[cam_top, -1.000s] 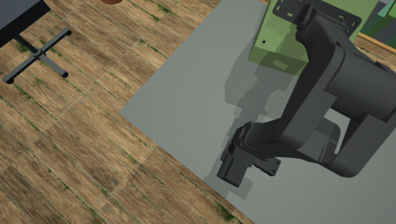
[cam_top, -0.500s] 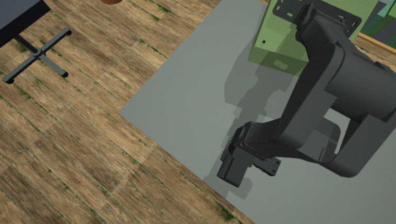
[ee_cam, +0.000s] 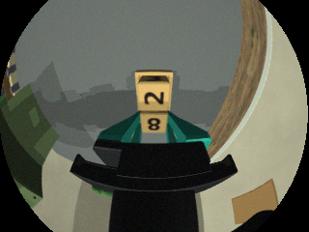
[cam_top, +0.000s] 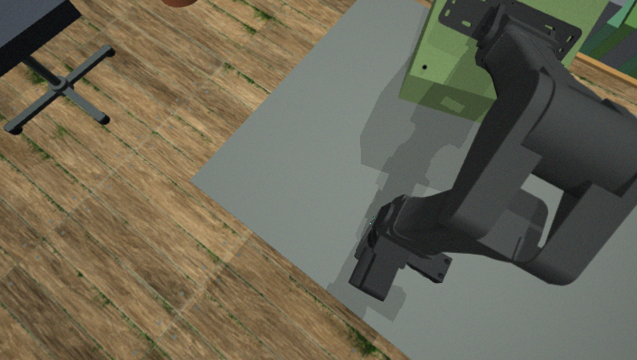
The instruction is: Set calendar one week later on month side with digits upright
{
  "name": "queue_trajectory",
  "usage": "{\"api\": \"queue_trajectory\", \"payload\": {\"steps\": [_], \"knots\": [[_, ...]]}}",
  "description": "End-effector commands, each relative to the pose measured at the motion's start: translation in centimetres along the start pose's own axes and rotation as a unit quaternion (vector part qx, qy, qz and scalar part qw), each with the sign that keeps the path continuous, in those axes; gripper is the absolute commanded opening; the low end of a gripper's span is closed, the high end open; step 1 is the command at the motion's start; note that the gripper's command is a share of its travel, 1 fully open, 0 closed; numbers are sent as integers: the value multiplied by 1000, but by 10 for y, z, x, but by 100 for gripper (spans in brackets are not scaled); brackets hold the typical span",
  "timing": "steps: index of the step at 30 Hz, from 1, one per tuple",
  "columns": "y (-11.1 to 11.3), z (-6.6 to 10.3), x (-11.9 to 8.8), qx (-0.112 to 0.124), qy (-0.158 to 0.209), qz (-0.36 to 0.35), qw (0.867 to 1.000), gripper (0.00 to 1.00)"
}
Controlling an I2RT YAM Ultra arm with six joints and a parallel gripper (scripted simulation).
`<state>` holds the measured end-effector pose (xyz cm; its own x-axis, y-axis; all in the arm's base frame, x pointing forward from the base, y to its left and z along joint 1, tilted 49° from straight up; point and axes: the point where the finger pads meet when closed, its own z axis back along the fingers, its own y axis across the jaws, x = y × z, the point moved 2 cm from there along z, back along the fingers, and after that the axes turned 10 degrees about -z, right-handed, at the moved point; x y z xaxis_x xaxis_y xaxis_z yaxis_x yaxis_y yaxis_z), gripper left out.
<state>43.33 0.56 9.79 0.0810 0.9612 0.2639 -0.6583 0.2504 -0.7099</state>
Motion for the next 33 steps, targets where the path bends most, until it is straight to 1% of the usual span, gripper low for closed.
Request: {"api": "queue_trajectory", "payload": {"steps": [1, 5, 8, 12, 17, 19, 22, 25, 28, 33], "knots": [[-3, 2, 1, -4, -1, 0, 1000, 27], [-3, 3, 1, -4, -1, 0, 1000, 27], [-3, 10, 1, -4, -1, 0, 1000, 27], [-3, 30, 1, -4, -1, 0, 1000, 27], [-3, 65, 1, -4, -1, 0, 1000, 27], [-3, 65, 1, -4, -1, 0, 1000, 27], [-3, 83, 1, -4, -1, 1, 1000, 27], [-3, 96, 1, -4, -1, 1, 1000, 27], [-3, 101, 1, -4, -1, 1, 1000, 27], [-3, 102, 1, -4, -1, 1, 1000, 27]]}}
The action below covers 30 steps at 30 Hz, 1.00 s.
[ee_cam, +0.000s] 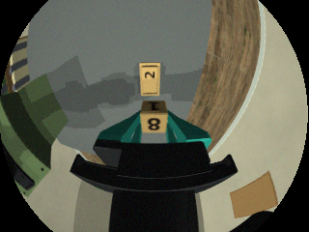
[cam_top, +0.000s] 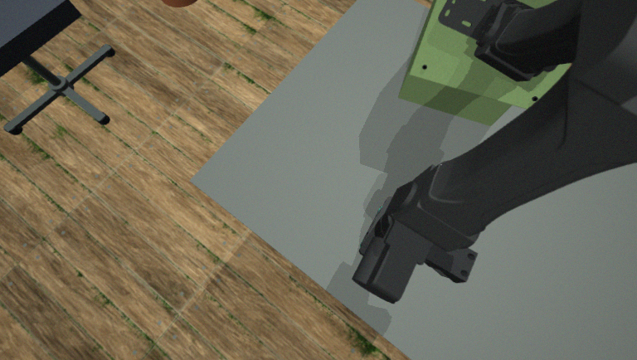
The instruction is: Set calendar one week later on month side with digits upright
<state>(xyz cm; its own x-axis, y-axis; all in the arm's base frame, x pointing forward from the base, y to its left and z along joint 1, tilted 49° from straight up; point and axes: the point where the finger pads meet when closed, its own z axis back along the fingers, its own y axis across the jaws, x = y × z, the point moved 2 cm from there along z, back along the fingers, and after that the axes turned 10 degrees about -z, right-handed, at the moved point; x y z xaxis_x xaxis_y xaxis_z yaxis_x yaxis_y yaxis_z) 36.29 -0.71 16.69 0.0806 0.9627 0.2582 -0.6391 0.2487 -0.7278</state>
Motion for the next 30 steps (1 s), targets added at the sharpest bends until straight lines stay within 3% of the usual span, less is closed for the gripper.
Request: {"api": "queue_trajectory", "payload": {"steps": [1, 7, 9, 13, 15, 30], "knots": [[3, 2, 1, 9, -3, -2, 1000, 27], [2, 1, -3, 9, -3, -2, 1000, 27], [-2, -2, -22, 11, -2, -1, 1000, 27], [-11, -8, -79, 11, -1, -1, 1000, 27], [-12, -8, -91, 9, -2, -1, 1000, 27], [-12, -8, -92, 9, -2, -1, 1000, 27]]}}
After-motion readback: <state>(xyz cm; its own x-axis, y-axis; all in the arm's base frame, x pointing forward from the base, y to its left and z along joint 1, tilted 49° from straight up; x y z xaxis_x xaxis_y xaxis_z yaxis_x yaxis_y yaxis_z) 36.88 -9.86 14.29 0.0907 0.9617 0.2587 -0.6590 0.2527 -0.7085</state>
